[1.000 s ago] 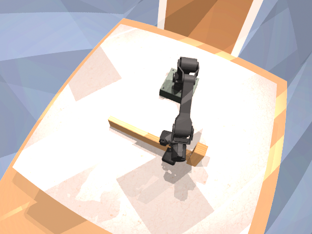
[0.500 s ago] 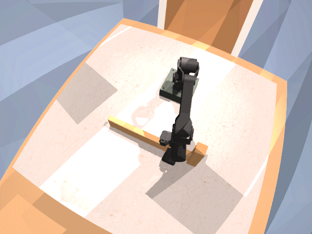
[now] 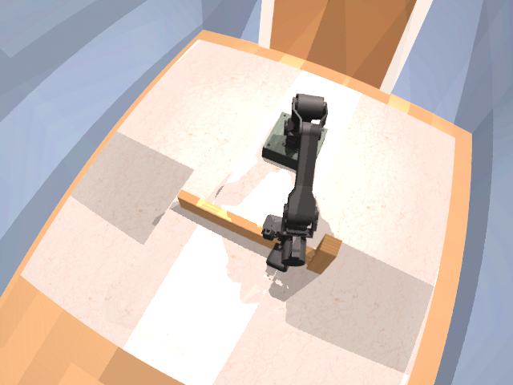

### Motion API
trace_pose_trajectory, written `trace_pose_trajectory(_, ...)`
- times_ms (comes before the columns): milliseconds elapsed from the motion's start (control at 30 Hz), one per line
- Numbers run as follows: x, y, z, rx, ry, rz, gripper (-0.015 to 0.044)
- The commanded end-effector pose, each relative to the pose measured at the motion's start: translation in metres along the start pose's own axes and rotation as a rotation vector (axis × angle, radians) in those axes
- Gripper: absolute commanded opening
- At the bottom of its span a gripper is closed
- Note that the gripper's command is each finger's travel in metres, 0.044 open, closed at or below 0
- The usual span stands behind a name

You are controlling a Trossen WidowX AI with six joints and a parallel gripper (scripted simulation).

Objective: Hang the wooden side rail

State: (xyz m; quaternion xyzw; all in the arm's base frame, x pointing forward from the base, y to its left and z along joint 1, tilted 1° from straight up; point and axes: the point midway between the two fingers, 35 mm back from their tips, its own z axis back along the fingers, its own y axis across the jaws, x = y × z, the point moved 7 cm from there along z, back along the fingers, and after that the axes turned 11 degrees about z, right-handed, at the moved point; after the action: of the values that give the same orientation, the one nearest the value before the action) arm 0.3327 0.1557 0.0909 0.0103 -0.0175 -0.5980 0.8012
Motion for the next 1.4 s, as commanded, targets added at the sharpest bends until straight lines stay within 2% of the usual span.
trace_pose_trajectory(0, 0.0, 0.0, 0.0, 0.0, 0.0, 0.0, 0.0105)
trace_pose_trajectory(267, 0.0, 0.0, 0.0, 0.0, 0.0, 0.0, 0.0315)
trace_pose_trajectory(433, 0.0, 0.0, 0.021, 0.004, 0.003, 0.001, 0.044)
trace_pose_trajectory(567, 0.001, -0.001, 0.04, 0.007, 0.006, 0.001, 0.044)
trace_pose_trajectory(767, 0.002, -0.001, 0.04, 0.007, 0.006, 0.001, 0.044)
trace_pose_trajectory(1000, 0.03, -0.006, 0.04, 0.007, 0.003, 0.001, 0.044)
trace_pose_trajectory(1367, 0.027, -0.004, 0.038, -0.002, 0.001, -0.008, 0.044)
